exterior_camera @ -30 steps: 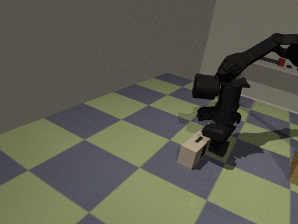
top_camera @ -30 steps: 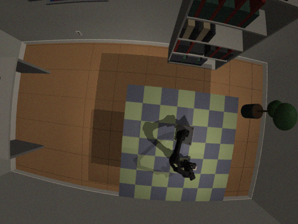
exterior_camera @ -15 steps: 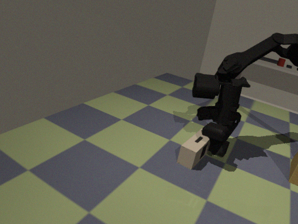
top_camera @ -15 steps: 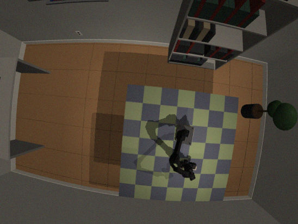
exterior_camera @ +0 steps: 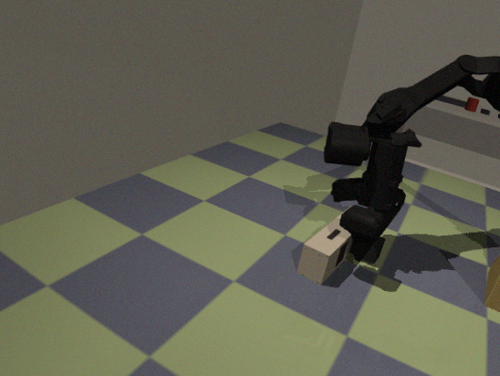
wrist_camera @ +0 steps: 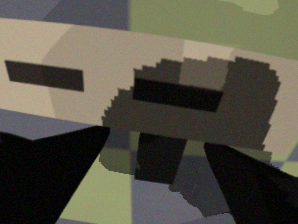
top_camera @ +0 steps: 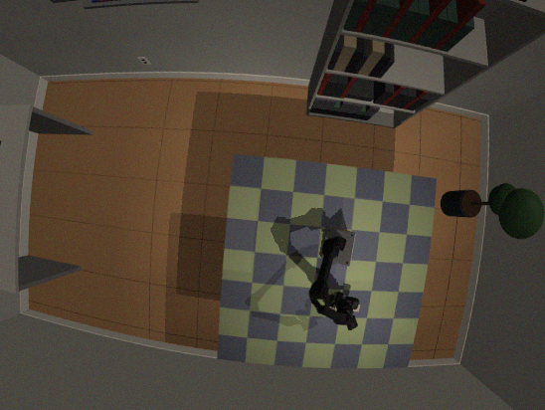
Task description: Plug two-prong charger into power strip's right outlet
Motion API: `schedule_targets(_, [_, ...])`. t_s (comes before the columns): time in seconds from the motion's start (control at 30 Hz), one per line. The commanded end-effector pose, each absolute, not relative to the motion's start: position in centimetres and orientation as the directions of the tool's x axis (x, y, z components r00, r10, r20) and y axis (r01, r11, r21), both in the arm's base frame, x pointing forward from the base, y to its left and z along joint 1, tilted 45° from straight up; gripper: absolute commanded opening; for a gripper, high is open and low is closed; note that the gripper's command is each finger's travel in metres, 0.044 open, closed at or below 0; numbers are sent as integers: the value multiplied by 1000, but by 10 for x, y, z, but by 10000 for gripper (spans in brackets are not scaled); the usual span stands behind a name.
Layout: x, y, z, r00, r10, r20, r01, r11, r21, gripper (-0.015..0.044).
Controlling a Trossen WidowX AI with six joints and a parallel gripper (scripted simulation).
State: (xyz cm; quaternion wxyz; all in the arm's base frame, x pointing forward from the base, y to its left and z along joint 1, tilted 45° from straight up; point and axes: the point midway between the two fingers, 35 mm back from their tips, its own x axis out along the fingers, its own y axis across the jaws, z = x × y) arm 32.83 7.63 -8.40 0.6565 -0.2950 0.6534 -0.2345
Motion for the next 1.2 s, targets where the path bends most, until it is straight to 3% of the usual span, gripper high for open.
schedule_targets(0.0, [325, 75, -84, 37, -695, -718, -73, 715, -696, 440])
schedule_targets(1.17, [314, 74, -85, 50, -693, -719, -63, 716, -695, 440])
